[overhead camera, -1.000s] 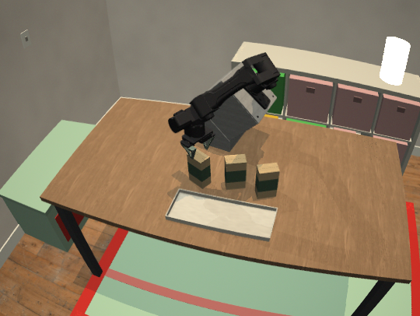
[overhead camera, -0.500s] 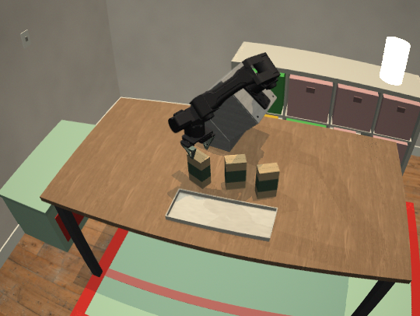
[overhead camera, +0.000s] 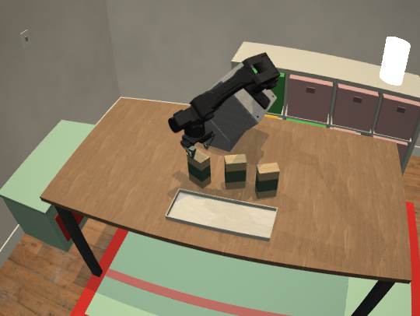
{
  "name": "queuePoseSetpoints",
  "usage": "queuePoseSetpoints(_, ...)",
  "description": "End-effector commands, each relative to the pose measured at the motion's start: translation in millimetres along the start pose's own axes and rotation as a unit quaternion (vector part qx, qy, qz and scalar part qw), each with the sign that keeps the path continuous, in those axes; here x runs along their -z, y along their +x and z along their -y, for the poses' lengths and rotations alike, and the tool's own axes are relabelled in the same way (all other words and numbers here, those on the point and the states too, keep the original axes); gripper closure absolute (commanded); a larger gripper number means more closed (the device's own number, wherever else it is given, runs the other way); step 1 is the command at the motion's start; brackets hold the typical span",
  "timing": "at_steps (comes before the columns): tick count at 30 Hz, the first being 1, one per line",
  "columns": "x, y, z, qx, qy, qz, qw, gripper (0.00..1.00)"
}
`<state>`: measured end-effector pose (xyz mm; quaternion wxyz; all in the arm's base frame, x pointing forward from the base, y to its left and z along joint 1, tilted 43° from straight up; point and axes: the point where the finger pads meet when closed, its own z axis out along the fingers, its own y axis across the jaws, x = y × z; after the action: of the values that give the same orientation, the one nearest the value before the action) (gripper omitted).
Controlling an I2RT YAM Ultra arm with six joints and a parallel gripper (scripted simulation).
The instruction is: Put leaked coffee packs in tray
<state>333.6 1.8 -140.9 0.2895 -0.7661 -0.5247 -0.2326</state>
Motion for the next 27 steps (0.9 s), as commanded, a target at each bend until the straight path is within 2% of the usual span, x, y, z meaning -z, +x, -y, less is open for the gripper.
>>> queuePoseSetpoints(1,17.2,-1,-16,0.004,-0.029,0.003,1.000,0.23)
queuePoseSetpoints(24,18.5,0,-19,0.007,-0.031,0.003,0.999,0.23)
queuePoseSetpoints(27,8.5,-9,-11,-0.007,-0.012,0.002,1.000,0.23)
